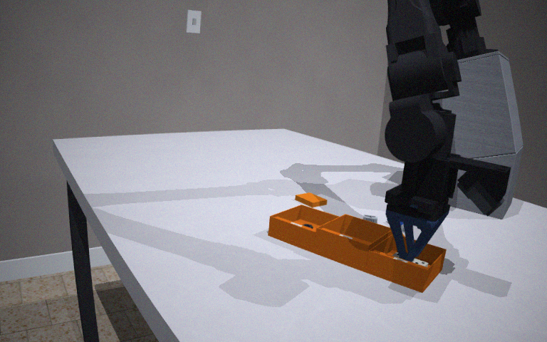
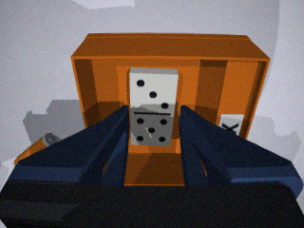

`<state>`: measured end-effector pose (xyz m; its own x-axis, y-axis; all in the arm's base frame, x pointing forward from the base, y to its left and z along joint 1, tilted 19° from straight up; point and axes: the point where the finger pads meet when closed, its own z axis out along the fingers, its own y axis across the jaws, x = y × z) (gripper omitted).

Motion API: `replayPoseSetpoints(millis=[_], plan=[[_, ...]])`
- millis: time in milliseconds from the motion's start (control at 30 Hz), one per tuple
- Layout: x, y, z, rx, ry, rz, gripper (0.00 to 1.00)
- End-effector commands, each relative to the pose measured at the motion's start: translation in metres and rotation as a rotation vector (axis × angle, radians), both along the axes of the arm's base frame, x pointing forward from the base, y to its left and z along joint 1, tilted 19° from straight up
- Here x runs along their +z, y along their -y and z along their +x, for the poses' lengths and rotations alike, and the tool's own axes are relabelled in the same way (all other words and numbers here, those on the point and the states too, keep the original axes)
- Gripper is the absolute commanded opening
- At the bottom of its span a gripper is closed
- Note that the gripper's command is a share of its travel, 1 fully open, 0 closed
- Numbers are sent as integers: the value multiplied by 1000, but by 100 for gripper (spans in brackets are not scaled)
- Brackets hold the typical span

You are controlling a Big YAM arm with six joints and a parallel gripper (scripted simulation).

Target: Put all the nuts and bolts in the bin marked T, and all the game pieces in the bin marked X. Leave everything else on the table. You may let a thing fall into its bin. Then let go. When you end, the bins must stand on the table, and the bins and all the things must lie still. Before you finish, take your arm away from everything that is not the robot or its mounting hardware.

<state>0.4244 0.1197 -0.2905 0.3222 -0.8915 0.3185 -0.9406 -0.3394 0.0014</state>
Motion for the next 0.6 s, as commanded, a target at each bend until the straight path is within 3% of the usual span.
replayPoseSetpoints(millis=[0,567], plan=[[7,-6,9,6,22,12,30],[33,-18,2,11,22,13,30]])
